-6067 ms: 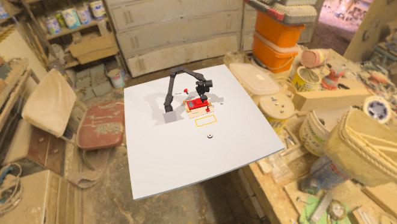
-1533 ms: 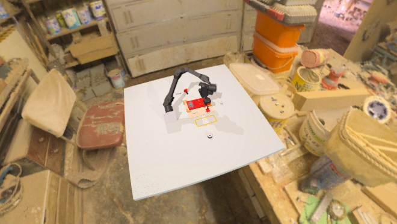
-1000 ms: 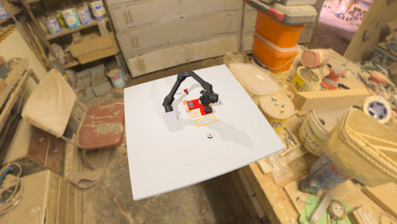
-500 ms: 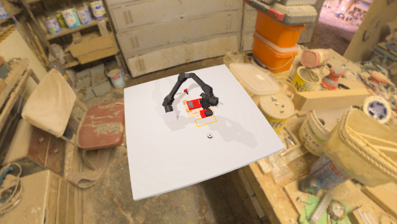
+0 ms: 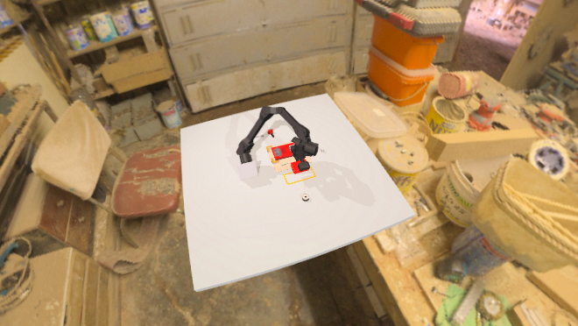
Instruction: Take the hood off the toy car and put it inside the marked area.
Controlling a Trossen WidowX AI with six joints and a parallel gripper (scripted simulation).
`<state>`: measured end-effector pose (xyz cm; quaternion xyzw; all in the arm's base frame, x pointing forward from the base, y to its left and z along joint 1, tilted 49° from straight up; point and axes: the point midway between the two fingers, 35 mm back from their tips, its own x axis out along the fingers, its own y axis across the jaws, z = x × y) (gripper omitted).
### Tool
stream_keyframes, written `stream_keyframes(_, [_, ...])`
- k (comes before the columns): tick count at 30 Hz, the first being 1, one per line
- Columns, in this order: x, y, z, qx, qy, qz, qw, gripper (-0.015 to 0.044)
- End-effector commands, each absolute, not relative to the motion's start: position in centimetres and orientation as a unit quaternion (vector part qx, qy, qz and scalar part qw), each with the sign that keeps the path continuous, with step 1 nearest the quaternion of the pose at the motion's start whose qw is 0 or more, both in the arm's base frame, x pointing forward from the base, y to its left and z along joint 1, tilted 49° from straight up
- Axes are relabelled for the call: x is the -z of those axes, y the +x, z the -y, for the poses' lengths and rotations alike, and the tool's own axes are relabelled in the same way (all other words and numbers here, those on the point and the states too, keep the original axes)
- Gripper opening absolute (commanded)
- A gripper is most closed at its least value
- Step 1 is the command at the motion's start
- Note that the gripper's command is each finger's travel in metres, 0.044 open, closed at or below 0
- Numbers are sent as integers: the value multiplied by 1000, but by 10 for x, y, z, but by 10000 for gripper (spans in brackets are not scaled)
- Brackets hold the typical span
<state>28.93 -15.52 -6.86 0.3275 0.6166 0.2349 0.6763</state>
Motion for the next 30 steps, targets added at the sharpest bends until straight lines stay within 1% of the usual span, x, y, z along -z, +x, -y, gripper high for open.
stream_keyframes(1, [71,290,152,-234,331,-615,677,0])
stream_keyframes(30, [89,294,133,-235,331,-614,677,0])
